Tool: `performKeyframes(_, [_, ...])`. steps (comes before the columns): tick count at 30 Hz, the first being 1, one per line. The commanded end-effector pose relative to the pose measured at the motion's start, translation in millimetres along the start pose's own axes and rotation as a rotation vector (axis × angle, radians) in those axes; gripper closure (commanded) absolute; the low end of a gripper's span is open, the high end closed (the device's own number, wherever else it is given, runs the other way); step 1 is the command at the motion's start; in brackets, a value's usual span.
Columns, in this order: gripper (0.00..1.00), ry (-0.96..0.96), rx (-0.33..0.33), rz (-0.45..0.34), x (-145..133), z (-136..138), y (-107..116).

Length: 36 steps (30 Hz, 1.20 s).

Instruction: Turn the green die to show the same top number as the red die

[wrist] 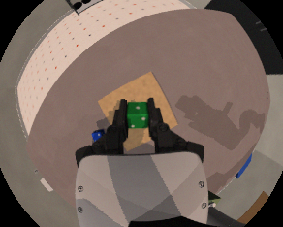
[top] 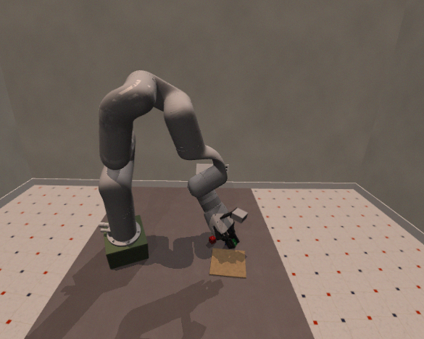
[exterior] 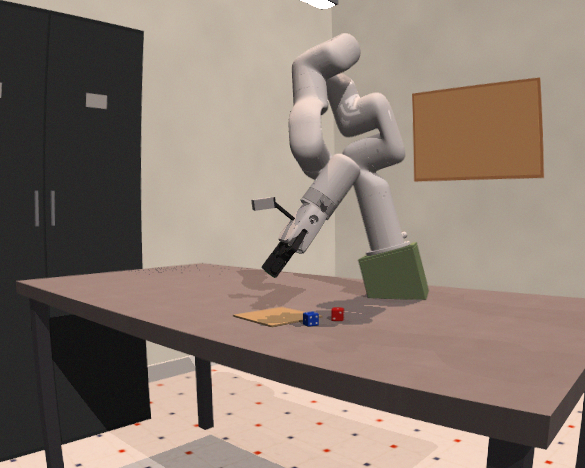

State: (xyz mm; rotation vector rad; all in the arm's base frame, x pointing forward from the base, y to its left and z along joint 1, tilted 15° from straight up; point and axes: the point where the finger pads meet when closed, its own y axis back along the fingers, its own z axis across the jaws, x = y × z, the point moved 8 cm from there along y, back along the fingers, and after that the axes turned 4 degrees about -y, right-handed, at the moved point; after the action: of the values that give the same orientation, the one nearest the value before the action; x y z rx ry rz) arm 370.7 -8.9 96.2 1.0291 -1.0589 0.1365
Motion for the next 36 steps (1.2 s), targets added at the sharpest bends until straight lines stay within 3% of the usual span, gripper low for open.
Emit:
performKeyframes(1, [0.79,-0.012,0.014,0.153,-15.4,3.4,-1.2])
performKeyframes(13, [0.79,-0.014,0.032,0.410,-37.2,4.3,-5.1])
performKeyframes(25, [0.79,-0.014,0.035,0.426,-39.3,4.3,-6.4])
performKeyframes(36, [0.79,-0.014,0.035,0.426,-51.1,4.8,-21.7])
